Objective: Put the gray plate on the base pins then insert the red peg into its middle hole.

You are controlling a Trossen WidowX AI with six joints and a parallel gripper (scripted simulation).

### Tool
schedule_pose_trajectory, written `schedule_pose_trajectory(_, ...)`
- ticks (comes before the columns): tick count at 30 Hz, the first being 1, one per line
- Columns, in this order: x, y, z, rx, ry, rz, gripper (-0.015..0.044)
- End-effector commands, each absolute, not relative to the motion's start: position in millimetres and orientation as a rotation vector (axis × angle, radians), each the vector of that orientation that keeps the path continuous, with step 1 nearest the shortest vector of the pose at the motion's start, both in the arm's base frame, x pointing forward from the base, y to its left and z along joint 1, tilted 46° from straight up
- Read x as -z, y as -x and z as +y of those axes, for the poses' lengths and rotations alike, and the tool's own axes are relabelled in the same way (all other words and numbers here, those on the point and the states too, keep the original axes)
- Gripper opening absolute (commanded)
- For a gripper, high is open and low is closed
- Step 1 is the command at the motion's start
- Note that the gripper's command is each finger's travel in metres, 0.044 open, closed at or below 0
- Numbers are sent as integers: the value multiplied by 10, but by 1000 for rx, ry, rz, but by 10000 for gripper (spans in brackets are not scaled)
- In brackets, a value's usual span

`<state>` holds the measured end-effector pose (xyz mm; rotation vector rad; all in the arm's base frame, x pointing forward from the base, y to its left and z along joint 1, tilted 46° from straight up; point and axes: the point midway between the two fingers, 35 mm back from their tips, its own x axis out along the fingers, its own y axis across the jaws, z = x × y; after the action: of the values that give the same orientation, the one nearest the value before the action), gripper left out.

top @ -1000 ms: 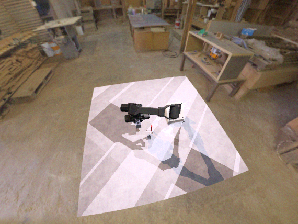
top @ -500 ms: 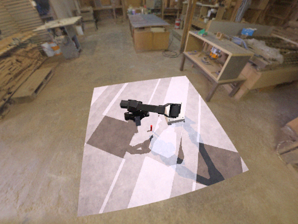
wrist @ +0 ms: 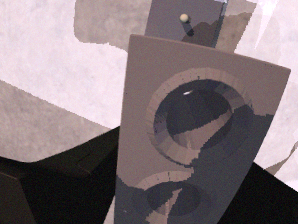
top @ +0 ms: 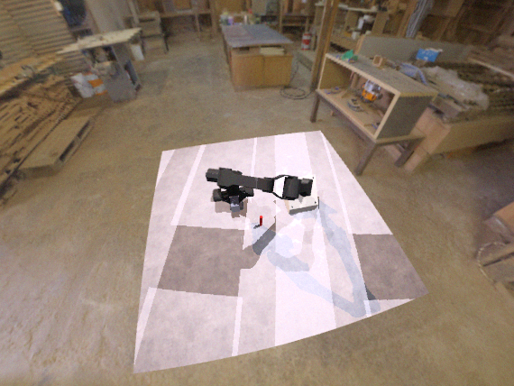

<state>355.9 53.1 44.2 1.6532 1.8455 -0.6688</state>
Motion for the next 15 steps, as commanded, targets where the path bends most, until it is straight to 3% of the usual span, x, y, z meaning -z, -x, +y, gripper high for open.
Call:
schedule_pose_trajectory(1, -288, -3571, 489, 683, -1653, 1849, 0)
schedule_pose_trajectory(15, 149, -3598, 362, 711, -1671, 1846, 0)
